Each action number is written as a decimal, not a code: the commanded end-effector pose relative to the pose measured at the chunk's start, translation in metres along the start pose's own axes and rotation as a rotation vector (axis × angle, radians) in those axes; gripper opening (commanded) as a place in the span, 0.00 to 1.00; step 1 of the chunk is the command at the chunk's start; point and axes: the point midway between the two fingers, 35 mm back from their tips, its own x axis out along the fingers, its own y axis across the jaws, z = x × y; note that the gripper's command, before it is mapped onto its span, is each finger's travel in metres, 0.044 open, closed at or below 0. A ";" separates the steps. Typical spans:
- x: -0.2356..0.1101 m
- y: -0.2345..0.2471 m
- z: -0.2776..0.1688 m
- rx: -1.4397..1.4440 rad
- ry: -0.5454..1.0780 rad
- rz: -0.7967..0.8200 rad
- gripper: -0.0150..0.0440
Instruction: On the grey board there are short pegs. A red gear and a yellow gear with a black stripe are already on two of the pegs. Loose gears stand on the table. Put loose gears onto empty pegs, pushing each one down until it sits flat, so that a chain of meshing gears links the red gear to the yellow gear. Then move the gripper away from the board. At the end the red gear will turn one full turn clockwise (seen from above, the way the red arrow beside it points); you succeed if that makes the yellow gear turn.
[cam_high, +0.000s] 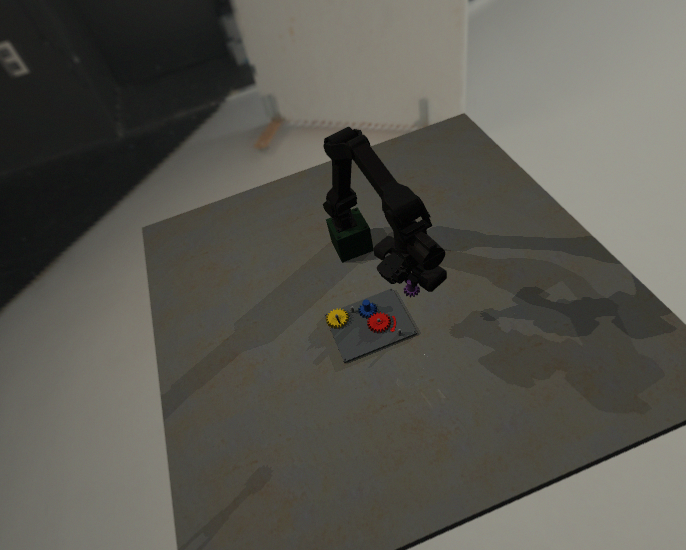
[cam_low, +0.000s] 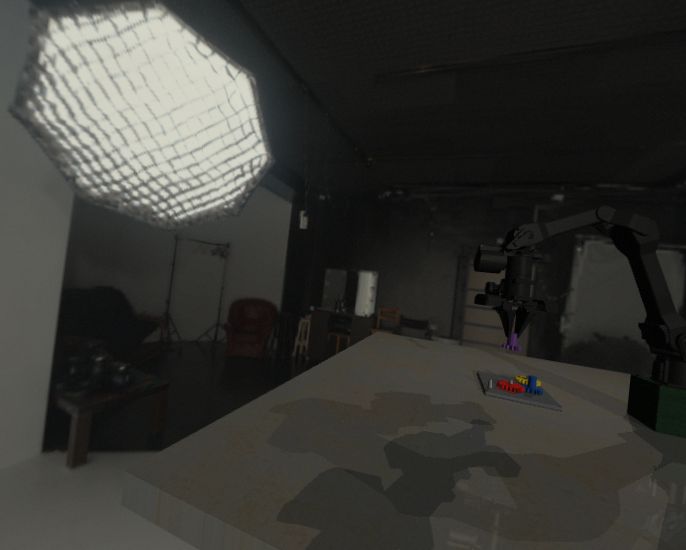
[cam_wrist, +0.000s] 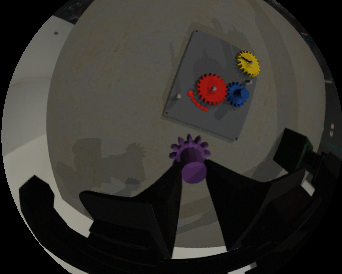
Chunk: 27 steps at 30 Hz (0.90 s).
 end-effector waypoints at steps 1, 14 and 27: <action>0.002 -0.006 0.008 -0.003 -0.001 0.005 0.25; 0.013 -0.026 0.029 -0.009 0.002 0.003 0.25; 0.025 -0.047 0.049 -0.007 -0.001 0.001 0.25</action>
